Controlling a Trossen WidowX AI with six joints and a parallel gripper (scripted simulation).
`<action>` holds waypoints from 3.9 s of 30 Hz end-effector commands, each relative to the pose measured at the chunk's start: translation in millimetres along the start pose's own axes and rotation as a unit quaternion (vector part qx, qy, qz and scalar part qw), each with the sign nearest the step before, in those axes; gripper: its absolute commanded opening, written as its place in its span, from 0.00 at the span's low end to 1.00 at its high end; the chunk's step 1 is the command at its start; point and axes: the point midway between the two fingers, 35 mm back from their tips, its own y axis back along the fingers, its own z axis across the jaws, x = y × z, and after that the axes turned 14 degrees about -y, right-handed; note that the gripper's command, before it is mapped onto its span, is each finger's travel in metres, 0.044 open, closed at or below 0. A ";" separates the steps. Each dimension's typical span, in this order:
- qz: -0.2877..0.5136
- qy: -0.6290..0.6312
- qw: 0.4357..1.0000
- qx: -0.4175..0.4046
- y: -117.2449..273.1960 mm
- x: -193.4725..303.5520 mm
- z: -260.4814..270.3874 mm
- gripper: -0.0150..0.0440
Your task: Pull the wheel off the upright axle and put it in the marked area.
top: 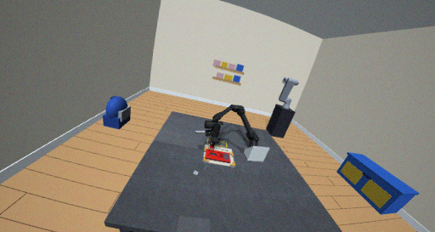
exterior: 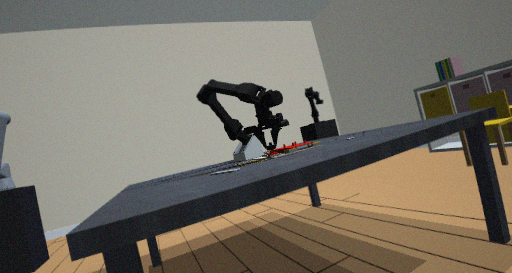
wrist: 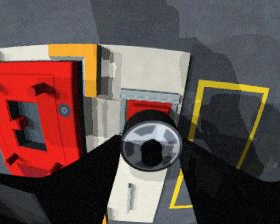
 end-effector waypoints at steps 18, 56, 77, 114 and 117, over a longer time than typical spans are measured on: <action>-0.009 0.007 1.000 -0.002 17.8 0.4 1.7 0.25; -0.011 0.008 1.000 -0.002 30.3 1.2 1.6 0.25; -0.010 0.013 1.000 0.001 60.0 6.5 -3.9 0.25; -0.011 0.009 1.000 -0.001 38.2 32.4 -95.3 0.25; -0.011 0.009 1.000 -0.002 23.8 30.9 -94.3 0.25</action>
